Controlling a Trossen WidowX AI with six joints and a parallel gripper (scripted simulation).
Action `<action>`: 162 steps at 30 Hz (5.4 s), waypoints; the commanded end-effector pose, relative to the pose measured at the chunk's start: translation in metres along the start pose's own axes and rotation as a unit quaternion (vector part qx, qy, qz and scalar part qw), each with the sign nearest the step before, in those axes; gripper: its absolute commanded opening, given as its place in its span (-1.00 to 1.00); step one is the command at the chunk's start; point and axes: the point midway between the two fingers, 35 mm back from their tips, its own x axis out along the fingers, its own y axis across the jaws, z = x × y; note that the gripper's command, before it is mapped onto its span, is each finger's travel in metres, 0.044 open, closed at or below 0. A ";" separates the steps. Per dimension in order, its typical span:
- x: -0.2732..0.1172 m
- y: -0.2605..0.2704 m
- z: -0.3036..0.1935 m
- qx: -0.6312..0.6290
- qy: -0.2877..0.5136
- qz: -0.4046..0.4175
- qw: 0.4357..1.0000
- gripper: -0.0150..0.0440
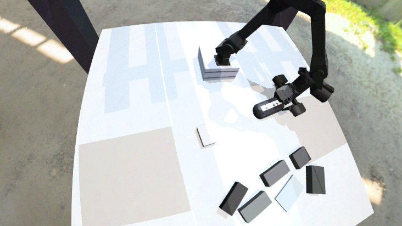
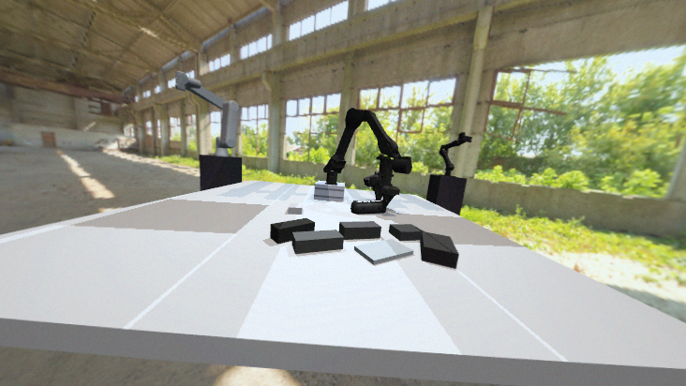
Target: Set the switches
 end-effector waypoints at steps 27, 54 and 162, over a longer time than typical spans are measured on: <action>-0.023 0.002 0.007 -0.002 0.001 0.007 1.000 0.64; -0.037 -0.001 0.019 -0.002 0.001 0.007 1.000 0.64; -0.087 -0.003 0.081 -0.002 -0.002 0.007 1.000 0.64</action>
